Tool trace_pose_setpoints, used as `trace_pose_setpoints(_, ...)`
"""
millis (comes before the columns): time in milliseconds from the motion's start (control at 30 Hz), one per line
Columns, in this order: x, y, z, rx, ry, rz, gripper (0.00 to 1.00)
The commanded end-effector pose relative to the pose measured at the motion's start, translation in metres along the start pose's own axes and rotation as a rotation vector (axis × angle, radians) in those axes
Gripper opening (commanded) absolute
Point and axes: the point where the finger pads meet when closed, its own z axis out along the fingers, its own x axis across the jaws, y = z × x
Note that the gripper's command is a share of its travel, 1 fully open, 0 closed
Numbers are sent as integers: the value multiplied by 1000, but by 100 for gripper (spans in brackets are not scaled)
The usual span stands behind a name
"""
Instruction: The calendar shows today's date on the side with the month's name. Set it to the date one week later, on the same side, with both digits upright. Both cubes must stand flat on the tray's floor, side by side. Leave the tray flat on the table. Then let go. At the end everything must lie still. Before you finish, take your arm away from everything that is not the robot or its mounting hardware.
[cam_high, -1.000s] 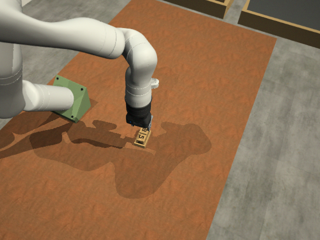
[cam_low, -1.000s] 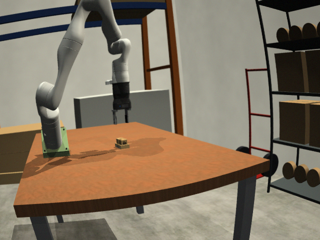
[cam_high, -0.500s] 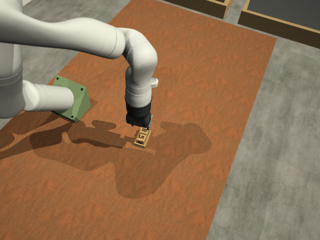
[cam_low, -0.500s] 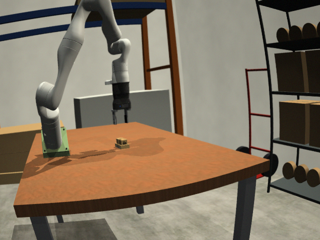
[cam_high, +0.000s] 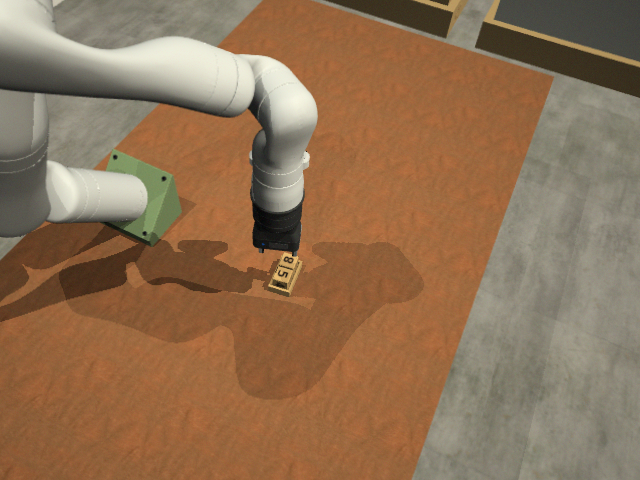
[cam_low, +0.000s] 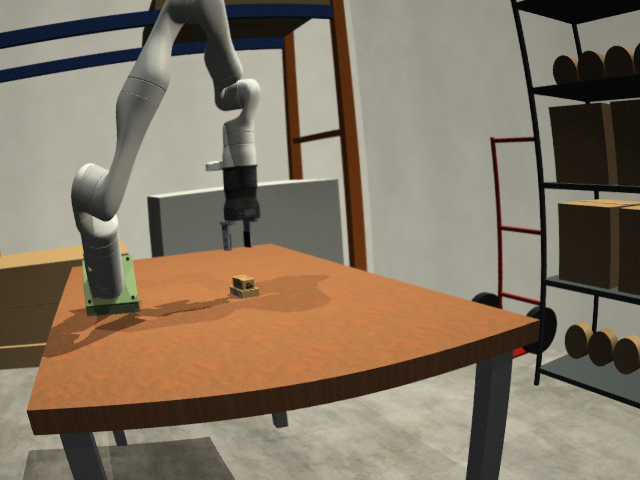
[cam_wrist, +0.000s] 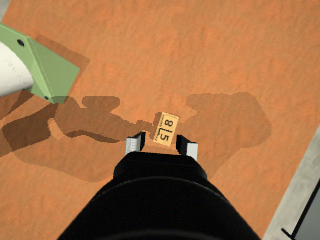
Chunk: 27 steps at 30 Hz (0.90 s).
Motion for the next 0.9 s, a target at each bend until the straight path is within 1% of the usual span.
trace_pose_setpoints(0, -2, -1, 2, 0, -6, -42, 100)
trace_pose_setpoints(233, -8, -5, 5, -4, -20, -236, 100)
trace_pose_setpoints(300, -8, -5, 5, -4, -20, -236, 100)
trace_pose_setpoints(533, -15, -9, 9, -6, -35, -482, 100)
trace_pose_setpoints(800, -23, -12, 12, -3, -51, -813, 100)
trace_pose_setpoints(867, -23, -12, 12, -3, -51, -813, 100)
